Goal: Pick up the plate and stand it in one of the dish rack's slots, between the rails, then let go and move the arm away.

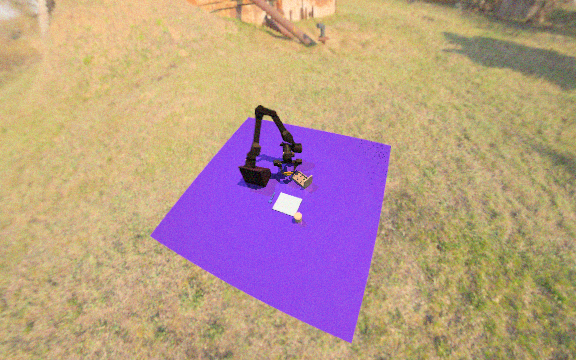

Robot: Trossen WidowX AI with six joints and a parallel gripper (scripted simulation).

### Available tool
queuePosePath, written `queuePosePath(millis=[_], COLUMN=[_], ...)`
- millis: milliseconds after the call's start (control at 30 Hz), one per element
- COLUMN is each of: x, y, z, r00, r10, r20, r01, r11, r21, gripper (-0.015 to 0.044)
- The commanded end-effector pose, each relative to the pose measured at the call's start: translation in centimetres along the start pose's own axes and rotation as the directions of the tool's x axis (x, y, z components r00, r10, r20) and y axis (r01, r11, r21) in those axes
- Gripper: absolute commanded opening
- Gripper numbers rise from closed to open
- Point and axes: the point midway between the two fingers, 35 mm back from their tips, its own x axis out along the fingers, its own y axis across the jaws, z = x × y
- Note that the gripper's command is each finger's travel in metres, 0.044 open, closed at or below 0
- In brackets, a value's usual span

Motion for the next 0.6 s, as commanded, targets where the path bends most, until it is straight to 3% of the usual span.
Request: queuePosePath(millis=[0, 567], x=[0.0, -1.7], y=[0.1, 1.0], z=[-0.3, -2.4], r00=[0.997, 0.898], r10=[0.053, 0.376], r20=[0.051, 0.227], r01=[-0.052, -0.349], r11=[0.998, 0.925], r21=[-0.022, -0.152], gripper=[0.0, 0.0])
